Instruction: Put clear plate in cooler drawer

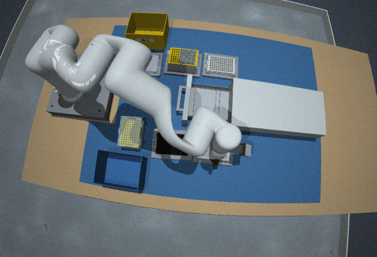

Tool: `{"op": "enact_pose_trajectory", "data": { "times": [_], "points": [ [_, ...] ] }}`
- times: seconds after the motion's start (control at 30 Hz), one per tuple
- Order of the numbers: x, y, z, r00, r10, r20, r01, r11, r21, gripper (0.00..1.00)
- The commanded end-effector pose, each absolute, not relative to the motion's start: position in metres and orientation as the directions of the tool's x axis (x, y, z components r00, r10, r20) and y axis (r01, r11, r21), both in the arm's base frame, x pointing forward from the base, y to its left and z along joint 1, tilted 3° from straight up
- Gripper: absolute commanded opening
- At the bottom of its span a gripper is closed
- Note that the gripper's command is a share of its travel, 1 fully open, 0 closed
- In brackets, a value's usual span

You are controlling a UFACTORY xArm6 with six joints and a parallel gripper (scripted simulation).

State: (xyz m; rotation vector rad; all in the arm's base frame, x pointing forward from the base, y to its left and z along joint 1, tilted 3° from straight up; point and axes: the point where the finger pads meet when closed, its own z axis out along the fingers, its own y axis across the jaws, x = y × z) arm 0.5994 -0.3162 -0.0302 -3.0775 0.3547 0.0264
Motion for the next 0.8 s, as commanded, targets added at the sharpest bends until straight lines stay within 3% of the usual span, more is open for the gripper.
{"op": "enact_pose_trajectory", "data": {
  "times": [0.0,0.77],
  "points": [
    [0.6009,-0.317,-0.0298,0.974,-0.227,-0.017,-0.228,-0.973,-0.04,1.0],
    [0.6009,-0.3168,-0.0351,0.974,-0.227,-0.017,-0.228,-0.973,-0.04,1.0]
  ]
}}
